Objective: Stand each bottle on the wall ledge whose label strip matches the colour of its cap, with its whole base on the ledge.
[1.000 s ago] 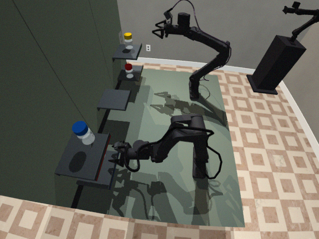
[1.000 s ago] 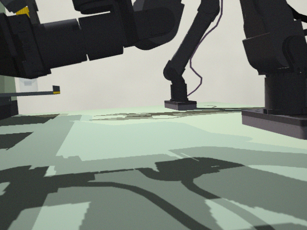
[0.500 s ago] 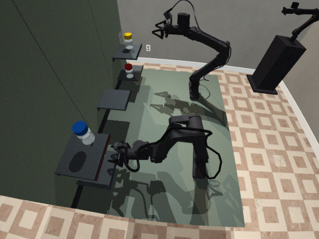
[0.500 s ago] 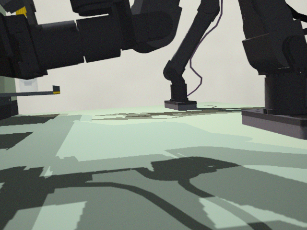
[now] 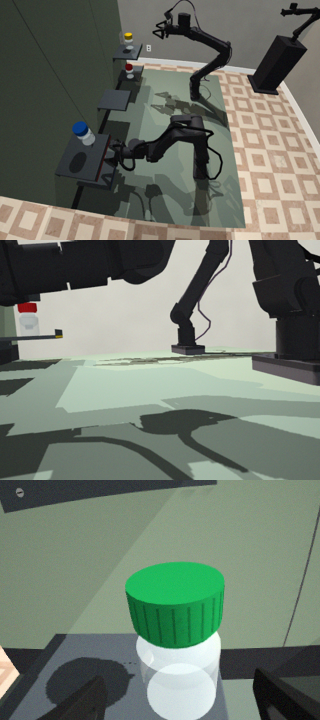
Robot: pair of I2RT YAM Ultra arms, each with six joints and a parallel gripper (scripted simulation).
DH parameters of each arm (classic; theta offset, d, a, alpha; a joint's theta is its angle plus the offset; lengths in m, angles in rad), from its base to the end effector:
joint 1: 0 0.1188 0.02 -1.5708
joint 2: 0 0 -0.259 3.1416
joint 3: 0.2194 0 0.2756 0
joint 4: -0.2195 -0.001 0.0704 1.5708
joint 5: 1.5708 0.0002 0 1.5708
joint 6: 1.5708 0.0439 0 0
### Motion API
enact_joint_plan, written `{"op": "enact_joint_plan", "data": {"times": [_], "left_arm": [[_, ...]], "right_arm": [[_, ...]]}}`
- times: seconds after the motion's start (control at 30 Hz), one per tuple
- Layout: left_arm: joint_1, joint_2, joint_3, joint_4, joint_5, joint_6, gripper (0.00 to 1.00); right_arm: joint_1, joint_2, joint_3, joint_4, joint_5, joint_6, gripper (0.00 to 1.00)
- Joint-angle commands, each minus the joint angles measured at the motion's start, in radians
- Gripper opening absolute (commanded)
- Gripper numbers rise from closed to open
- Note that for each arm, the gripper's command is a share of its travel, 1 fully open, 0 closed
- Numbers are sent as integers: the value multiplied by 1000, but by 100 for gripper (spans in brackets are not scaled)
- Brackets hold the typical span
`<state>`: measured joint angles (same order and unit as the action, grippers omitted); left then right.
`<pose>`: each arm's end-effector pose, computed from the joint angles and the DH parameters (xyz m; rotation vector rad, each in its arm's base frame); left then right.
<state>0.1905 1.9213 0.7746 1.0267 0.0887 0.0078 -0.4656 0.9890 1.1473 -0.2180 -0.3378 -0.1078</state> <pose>0.3811 0.0705 0.1277 -0.0879 1.6887 0.0737 0.2263 -0.0963 0.4299 0.0320 1.6294 -0.1654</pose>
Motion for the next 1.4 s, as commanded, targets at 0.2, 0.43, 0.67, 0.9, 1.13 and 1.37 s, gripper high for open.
{"op": "enact_joint_plan", "data": {"times": [0.2,0.43,0.67,0.9,1.13,1.37], "left_arm": [[-12,41,89,-31,-10,1,81],[-14,64,122,-40,-12,1,81],[-16,96,169,-55,-14,0,81],[-15,94,180,-46,-13,0,81],[-10,95,170,-47,-9,1,72],[-13,83,165,-31,-11,0,64]], "right_arm": [[-7,1,28,-5,-2,-2,100],[-7,1,28,-5,-2,-2,100],[-7,1,28,-5,-2,-2,100],[-7,1,28,-5,-2,-2,100],[-7,1,28,-5,-2,-2,100],[-7,1,28,-5,-2,-2,100]]}}
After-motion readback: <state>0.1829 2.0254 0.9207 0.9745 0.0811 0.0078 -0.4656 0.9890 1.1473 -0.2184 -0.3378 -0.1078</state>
